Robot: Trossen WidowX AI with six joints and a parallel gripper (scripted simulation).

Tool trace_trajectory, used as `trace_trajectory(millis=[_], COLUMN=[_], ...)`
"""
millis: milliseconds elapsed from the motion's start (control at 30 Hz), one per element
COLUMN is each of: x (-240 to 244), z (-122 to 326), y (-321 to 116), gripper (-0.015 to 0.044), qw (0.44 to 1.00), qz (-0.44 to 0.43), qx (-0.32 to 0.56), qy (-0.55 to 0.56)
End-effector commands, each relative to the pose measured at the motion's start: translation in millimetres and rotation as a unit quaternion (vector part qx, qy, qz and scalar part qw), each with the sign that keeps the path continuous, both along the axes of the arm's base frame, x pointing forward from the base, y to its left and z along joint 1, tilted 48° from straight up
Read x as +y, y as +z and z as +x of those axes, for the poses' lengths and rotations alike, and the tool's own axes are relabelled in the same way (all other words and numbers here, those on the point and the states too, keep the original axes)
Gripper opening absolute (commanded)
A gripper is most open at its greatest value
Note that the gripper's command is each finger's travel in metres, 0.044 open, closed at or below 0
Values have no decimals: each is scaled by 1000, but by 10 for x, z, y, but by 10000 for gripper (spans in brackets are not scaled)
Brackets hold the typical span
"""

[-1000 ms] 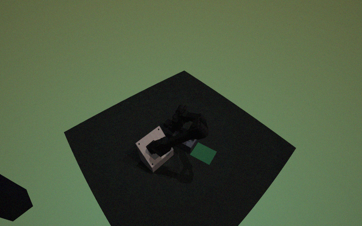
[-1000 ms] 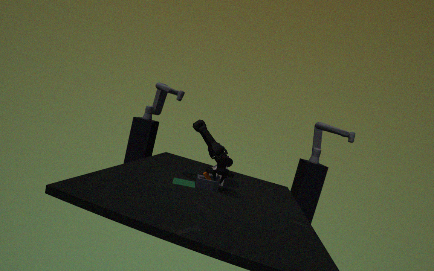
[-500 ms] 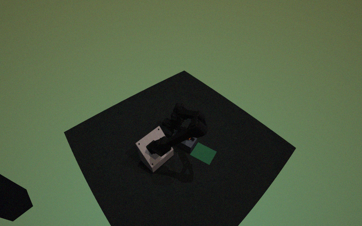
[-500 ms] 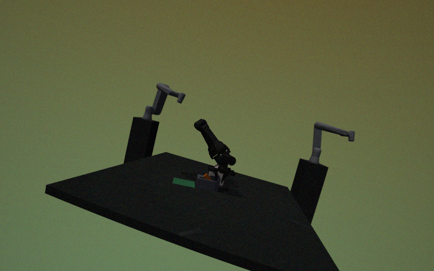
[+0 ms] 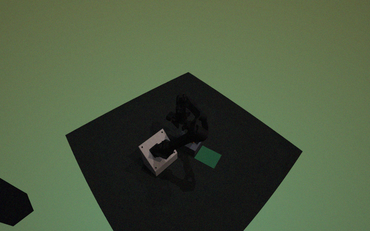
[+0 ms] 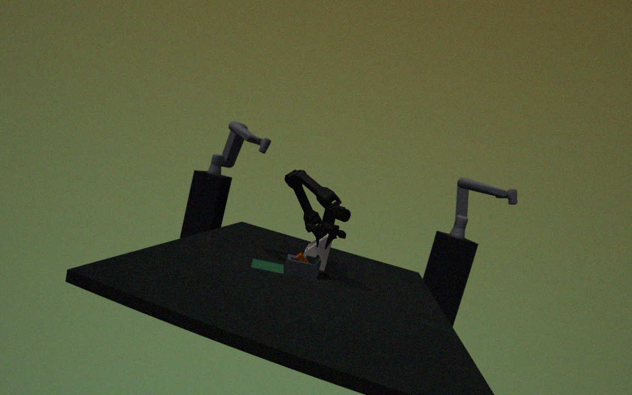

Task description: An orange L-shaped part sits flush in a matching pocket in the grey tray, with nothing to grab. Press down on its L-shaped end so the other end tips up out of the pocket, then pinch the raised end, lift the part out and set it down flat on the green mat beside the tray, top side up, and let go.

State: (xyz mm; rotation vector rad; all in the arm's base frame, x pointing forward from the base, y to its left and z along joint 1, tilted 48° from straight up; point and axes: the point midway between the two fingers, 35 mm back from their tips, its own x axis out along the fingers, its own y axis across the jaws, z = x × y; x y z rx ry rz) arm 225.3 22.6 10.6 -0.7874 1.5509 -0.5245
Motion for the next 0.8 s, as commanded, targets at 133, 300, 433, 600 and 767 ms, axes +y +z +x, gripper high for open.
trace_trajectory(millis=[133, 300, 433, 600, 767], x=[10, 10, 10, 10, 10], z=[-15, -15, -15, -15, -15], y=[27, 27, 27, 27, 27], gripper=[180, 180, 180, 180, 180], qw=[1000, 1000, 1000, 1000, 1000], qz=[-1, -1, -1, -1, -1], qx=[2, 2, 2, 2, 2], qy=[-2, -2, -2, -2, -2])
